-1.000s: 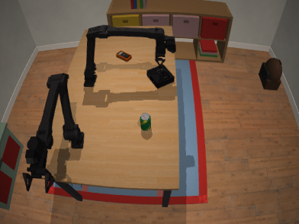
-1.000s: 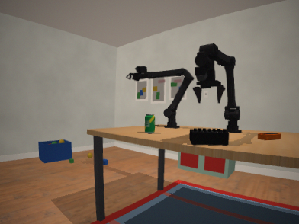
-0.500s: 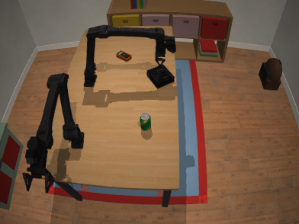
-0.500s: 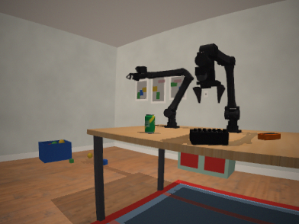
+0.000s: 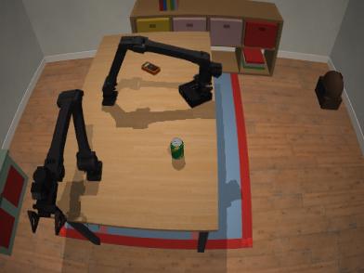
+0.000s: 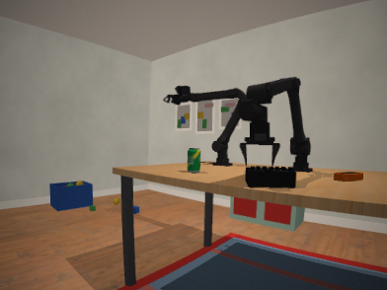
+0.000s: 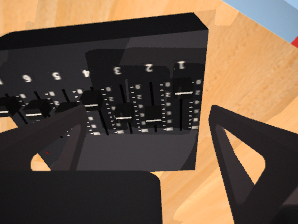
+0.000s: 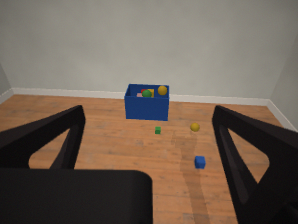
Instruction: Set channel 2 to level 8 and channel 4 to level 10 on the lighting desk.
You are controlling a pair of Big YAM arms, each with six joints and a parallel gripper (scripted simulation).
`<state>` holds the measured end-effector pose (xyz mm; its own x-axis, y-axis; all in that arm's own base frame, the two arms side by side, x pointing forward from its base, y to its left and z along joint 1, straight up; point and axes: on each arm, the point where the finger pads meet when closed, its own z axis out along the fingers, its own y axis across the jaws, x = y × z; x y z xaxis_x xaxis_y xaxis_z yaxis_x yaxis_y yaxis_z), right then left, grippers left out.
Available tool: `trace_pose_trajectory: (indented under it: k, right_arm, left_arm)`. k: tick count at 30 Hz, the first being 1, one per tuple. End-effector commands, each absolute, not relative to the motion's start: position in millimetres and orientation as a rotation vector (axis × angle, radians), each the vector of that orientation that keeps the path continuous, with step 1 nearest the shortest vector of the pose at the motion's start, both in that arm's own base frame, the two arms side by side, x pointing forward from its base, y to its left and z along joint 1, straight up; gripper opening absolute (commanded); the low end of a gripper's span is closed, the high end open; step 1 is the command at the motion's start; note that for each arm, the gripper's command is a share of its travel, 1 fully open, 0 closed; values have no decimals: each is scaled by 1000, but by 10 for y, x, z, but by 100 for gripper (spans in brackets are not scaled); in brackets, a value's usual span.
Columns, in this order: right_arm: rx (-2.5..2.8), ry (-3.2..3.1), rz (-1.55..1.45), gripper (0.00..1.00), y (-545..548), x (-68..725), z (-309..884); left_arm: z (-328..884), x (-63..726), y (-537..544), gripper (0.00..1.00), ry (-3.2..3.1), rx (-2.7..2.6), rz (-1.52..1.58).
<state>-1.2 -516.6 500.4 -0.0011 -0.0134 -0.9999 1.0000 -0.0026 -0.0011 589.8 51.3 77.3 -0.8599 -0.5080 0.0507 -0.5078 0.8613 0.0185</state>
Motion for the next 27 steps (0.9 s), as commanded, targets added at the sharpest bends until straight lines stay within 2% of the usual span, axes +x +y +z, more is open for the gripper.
trace_pose_trajectory:
  k: [1, 27]
  right_arm:
    - [1203, 1205, -1205, 100, -5235, 18, 4914]
    - [1203, 1205, -1205, 100, -5235, 18, 4914]
  left_arm:
    - [1471, 6153, 649, 0, -3046, 1044, 24]
    - [1296, 6162, 573, 0, -3025, 1017, 17]
